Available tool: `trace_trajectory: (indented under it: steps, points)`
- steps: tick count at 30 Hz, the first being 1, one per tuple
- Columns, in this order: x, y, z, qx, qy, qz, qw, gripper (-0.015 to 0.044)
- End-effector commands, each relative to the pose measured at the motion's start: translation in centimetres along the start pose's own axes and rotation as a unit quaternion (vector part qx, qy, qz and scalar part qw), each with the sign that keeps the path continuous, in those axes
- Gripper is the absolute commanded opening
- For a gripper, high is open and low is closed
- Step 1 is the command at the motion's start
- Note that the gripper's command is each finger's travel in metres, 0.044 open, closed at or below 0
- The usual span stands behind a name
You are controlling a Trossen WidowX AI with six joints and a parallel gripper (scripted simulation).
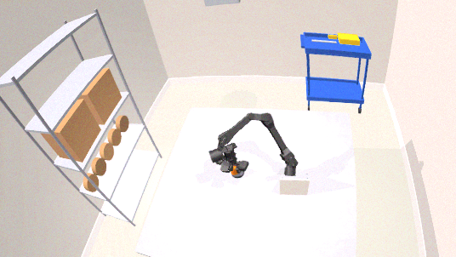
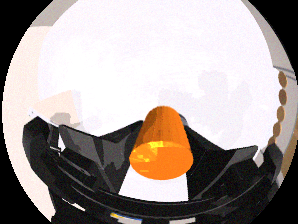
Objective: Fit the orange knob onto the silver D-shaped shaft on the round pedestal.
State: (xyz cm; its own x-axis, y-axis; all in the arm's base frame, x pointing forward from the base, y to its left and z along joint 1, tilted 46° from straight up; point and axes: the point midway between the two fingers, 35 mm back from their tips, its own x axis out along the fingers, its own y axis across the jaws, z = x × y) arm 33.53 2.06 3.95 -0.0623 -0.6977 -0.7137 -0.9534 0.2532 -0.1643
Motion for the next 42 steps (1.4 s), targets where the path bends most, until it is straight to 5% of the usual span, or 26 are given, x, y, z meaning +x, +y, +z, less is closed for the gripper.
trace_trajectory:
  steps: [1, 19, 42]
  points:
    - [-0.2, -0.6, -1.1, 0.003, -0.003, -0.008, 1.000, 0.0000]
    - [1.6, -2.3, -6.2, 0.005, 0.008, -0.009, 1.000, 0.0000]
    - [3.6, -2.6, -6.3, 0.003, 0.008, -0.009, 1.000, 0.0000]
